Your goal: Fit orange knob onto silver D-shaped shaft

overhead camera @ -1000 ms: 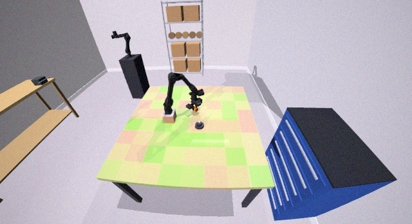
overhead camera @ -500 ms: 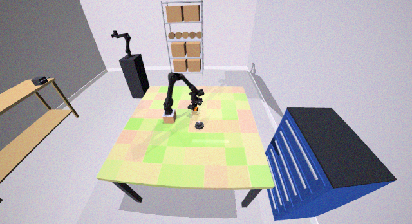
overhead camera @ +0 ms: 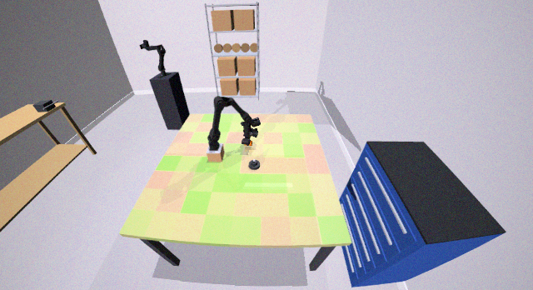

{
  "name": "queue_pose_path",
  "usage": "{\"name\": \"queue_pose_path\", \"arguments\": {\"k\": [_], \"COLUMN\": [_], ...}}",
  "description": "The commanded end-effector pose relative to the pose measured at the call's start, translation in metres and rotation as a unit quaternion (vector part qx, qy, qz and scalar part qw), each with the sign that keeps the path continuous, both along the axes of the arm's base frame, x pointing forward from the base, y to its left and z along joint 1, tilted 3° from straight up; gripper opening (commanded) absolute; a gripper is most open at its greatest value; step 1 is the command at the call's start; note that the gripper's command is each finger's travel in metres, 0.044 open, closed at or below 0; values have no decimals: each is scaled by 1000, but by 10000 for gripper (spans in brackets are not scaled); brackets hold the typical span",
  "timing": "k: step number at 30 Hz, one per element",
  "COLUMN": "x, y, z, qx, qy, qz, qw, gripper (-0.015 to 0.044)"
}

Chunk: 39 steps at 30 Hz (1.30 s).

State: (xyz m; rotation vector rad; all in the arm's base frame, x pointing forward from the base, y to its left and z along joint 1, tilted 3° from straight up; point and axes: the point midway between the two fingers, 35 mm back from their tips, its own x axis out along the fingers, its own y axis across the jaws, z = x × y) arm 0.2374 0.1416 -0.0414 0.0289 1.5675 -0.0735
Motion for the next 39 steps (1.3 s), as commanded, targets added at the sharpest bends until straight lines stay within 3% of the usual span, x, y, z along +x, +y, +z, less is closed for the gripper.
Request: {"name": "queue_pose_path", "arguments": {"k": [1,11,20,34,39], "x": [0,0,0,0,0], "y": [0,0,0,0,0], "z": [0,0,0,0,0], "qx": [-1,-1,-1,-2,-2], "qy": [1,6,7,14,14], "qz": [56,226,248,470,480], "qw": [998,974,969,882,877], "gripper": [181,181,181,181,181]}}
